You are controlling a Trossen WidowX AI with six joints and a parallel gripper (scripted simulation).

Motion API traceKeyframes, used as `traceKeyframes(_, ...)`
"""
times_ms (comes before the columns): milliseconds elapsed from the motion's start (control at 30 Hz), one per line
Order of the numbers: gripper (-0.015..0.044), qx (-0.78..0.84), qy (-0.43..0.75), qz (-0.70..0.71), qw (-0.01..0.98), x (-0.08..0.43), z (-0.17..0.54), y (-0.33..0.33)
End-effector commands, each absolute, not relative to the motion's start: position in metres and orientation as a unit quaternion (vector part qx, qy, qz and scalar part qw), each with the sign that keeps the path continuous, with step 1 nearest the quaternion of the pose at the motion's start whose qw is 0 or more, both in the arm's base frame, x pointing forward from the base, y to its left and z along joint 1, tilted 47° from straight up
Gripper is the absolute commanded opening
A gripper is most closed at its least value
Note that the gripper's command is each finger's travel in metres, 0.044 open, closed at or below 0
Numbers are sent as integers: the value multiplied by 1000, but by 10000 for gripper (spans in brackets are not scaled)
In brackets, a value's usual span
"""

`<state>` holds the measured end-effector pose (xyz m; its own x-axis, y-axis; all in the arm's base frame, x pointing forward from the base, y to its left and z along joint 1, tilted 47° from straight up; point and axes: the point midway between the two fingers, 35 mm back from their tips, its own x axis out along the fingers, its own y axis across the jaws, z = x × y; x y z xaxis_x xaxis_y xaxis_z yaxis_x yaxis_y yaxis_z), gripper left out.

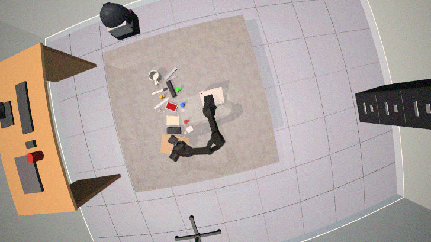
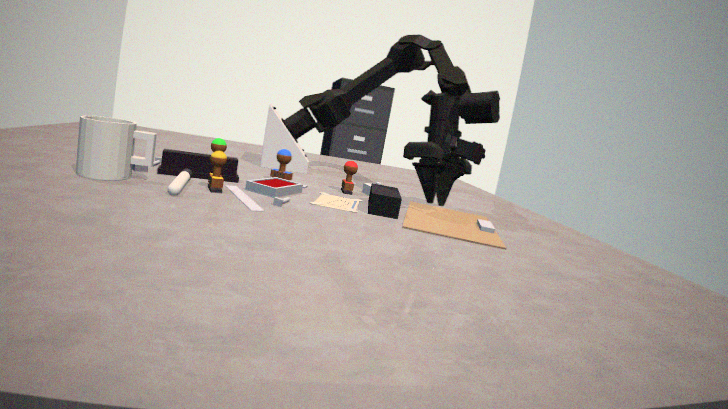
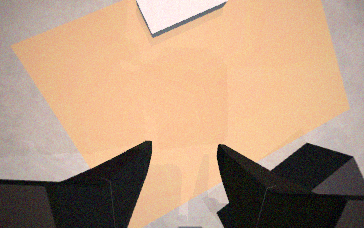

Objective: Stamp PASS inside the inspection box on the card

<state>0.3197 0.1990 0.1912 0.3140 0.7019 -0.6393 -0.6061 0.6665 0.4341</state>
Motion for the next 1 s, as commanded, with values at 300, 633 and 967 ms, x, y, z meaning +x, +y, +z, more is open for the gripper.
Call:
traceKeyframes(300, 229, 47, 533, 276, 798, 362, 85, 43)
traceKeyframes(633, 229, 129, 620, 237, 737, 314, 5, -65)
traceKeyframes(967, 229, 279, 641, 245, 672, 220, -55, -133)
